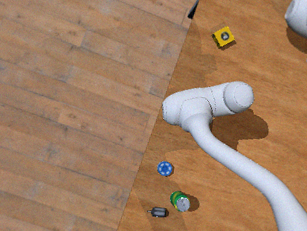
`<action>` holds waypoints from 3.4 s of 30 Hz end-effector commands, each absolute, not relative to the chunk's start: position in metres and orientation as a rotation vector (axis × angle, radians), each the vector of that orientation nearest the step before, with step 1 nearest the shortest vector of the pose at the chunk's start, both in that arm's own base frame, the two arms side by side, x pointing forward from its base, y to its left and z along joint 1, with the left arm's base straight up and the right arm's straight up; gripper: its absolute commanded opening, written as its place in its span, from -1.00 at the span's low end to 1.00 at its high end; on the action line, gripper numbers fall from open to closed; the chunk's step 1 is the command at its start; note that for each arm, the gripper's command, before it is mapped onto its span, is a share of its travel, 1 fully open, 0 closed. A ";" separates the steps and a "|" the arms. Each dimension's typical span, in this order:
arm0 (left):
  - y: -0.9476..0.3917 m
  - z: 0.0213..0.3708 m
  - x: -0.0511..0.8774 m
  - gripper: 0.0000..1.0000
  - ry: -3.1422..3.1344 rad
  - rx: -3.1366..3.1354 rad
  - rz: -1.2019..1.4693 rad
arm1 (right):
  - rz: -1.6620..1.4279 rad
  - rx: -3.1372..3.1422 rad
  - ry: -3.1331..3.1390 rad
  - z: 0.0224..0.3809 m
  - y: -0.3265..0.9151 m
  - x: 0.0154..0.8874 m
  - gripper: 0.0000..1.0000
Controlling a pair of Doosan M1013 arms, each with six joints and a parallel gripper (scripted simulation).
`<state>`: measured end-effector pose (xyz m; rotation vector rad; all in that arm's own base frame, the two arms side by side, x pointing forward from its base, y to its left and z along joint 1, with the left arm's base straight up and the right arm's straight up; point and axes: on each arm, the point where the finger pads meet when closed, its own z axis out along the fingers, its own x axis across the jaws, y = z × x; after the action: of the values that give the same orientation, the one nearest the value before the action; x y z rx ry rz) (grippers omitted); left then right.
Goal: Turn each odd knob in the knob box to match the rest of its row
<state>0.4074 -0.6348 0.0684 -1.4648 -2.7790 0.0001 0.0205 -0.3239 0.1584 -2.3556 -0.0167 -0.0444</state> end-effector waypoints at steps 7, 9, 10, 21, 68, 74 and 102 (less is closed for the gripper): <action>-0.635 0.063 0.408 -0.07 -2.780 -1.466 0.001 | -0.045 -2.357 -0.017 0.159 -0.324 0.021 1.00; -0.635 0.063 0.407 -0.07 -2.780 -1.466 0.001 | -0.045 -2.357 -0.017 0.159 -0.324 0.021 1.00; -0.635 0.063 0.407 -0.07 -2.780 -1.466 0.001 | -0.045 -2.357 -0.017 0.159 -0.324 0.021 1.00; -0.635 0.062 0.407 -0.07 -2.780 -1.466 0.001 | -0.045 -2.357 -0.017 0.159 -0.324 0.021 1.00; -0.635 0.048 0.407 -0.40 -2.780 -1.466 0.001 | -0.045 -2.357 -0.017 0.159 -0.324 0.021 1.00; -0.635 0.048 0.407 -0.40 -2.780 -1.466 0.001 | -0.045 -2.357 -0.017 0.159 -0.324 0.021 1.00; -0.635 0.048 0.407 -0.40 -2.699 -1.610 0.001 | -0.045 -2.357 -0.017 0.159 -0.324 0.021 1.00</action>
<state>0.4071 -0.6349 0.0473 -1.5779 -2.7165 -0.0002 0.0205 -0.3239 0.1584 -2.3556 -0.0167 -0.0444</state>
